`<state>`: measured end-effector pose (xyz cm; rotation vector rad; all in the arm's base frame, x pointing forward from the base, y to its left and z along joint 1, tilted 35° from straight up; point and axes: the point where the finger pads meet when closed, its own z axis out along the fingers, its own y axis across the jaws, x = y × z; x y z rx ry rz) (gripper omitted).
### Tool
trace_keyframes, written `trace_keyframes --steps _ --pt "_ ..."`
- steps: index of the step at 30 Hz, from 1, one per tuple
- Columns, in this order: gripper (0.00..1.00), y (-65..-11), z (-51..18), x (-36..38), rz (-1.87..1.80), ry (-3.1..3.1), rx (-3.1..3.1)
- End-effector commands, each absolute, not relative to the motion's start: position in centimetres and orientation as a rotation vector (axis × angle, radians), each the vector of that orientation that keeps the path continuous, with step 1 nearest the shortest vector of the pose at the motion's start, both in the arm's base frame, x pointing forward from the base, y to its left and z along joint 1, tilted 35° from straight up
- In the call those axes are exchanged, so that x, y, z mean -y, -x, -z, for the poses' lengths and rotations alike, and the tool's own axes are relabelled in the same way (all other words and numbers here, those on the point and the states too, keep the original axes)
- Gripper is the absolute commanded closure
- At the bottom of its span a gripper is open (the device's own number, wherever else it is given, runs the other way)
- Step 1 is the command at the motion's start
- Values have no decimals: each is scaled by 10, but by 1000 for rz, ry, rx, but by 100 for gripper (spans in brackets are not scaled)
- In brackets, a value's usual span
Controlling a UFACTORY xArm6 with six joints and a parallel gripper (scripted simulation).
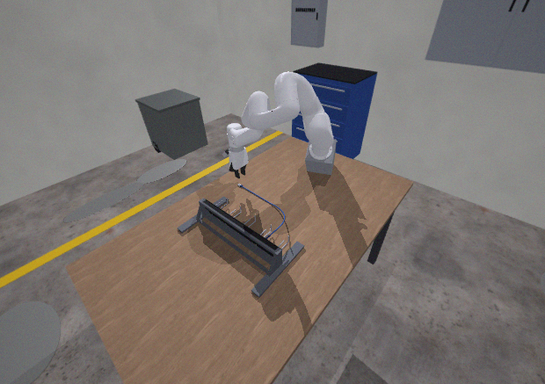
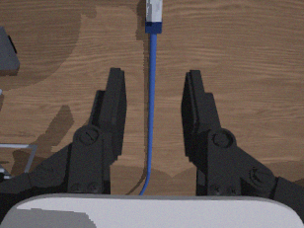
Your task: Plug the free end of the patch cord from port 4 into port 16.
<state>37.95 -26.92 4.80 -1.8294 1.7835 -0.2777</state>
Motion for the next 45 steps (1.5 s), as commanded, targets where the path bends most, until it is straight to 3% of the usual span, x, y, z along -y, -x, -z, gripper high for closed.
trace_keyframes --steps 1,45 --pt "62 -380 -49 270 282 1829 -1784" --pt "62 -396 -24 263 282 1829 -1784"
